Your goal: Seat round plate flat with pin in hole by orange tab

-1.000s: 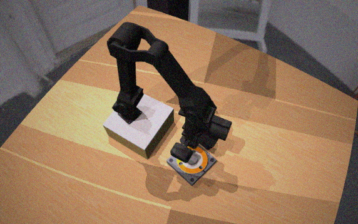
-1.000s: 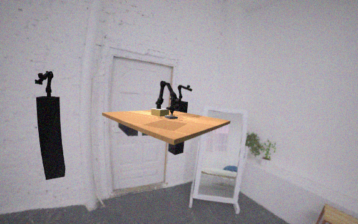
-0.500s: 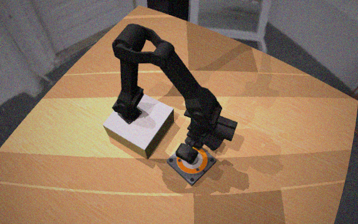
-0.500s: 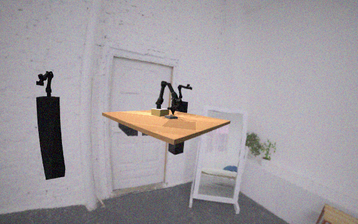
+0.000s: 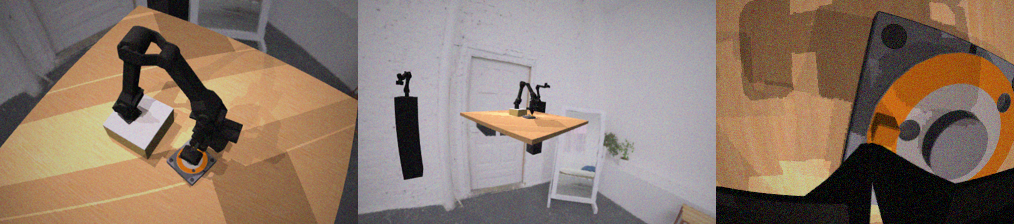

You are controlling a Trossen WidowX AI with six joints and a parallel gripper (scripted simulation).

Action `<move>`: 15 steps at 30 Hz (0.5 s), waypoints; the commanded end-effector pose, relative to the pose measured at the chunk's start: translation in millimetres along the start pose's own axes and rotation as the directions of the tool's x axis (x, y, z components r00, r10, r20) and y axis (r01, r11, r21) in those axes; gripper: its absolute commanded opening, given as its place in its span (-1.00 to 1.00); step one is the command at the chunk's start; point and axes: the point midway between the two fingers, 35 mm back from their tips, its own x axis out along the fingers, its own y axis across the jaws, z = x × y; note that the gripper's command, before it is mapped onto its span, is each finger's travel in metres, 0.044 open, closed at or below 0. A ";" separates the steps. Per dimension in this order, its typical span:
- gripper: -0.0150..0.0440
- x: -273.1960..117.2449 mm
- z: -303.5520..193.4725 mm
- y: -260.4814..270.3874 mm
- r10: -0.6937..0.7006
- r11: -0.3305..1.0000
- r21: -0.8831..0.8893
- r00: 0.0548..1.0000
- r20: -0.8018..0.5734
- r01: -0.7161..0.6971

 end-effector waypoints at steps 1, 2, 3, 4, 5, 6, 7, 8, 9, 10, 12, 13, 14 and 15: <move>-0.49 -1.4 7.4 -1.2 -0.002 1.000 -0.002 1.000 0.009 0.002; -0.49 -1.4 8.6 -1.5 -0.002 1.000 -0.002 1.000 0.009 0.002; -0.49 -1.5 9.7 -1.9 -0.002 1.000 -0.002 1.000 0.009 0.002; -0.49 -1.5 11.0 -2.3 -0.002 1.000 -0.002 1.000 0.009 0.002; -0.49 -1.6 12.3 -2.7 -0.002 1.000 -0.002 1.000 0.009 0.002; -0.49 -1.8 13.6 -3.1 -0.002 1.000 -0.002 1.000 0.009 0.002; -0.49 -2.0 14.9 -3.6 -0.002 1.000 -0.002 1.000 0.009 0.002; -0.49 -2.1 16.1 -4.1 -0.002 1.000 -0.002 1.000 0.009 0.002; -0.49 -2.2 17.4 -4.6 -0.002 1.000 -0.002 1.000 0.010 0.002; -0.49 -2.4 18.7 -5.2 -0.002 1.000 -0.002 1.000 0.010 0.002; -0.49 -3.0 21.3 -6.4 -0.002 1.000 -0.002 1.000 0.010 0.002; -0.49 -3.2 22.5 -7.1 -0.002 1.000 -0.002 1.000 0.010 0.002; -0.49 -3.4 23.7 -7.8 -0.002 1.000 -0.002 1.000 0.010 0.002; -0.49 -3.4 24.9 -8.6 -0.002 1.000 -0.002 1.000 0.010 0.002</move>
